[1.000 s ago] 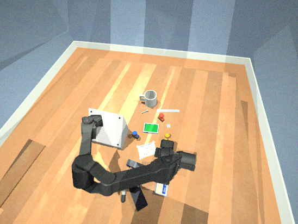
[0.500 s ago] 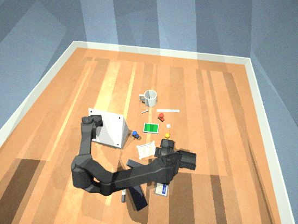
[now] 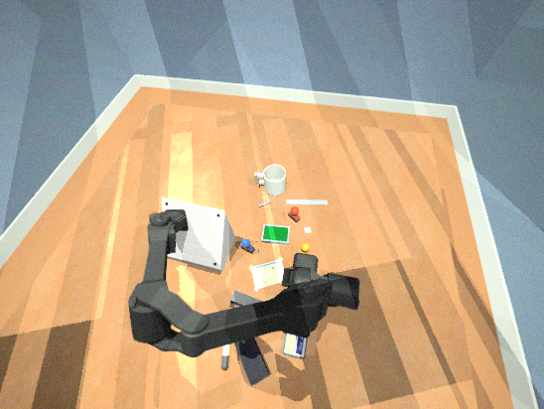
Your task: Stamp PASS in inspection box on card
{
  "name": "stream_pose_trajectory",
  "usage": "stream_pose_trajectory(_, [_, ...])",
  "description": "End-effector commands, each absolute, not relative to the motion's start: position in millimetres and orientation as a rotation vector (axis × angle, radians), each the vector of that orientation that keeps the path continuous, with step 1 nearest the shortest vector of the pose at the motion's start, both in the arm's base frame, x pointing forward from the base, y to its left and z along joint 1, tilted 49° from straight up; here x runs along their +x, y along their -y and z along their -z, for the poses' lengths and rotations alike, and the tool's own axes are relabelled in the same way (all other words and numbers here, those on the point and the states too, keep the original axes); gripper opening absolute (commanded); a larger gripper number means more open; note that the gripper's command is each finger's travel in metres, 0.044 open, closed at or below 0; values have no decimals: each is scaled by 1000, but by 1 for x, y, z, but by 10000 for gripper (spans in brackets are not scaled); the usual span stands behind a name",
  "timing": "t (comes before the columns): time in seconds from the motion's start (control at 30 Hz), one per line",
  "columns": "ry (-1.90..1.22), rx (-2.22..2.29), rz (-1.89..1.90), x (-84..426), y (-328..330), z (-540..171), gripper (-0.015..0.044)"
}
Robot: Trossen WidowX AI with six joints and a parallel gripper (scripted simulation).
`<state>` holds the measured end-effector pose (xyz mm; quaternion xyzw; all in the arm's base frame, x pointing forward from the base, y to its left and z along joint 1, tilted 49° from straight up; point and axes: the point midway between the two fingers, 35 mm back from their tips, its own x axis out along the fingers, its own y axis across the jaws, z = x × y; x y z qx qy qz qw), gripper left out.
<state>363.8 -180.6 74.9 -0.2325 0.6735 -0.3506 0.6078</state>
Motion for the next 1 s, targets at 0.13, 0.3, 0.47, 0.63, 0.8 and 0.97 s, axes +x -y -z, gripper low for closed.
stream_pose_trajectory(0.13, [-1554, -535, 809, 365, 176, -78, 0])
stream_pose_trajectory(0.3, [-1554, -535, 809, 365, 174, -80, 0])
stream_pose_trajectory(0.47, [-1554, -535, 809, 365, 172, -81, 0])
stream_pose_trajectory(0.63, [-1554, -535, 809, 365, 171, -83, 0])
stream_pose_trajectory(0.8, [-1554, -535, 809, 366, 169, -85, 0])
stream_pose_trajectory(0.97, [-1554, -535, 810, 366, 167, -86, 0])
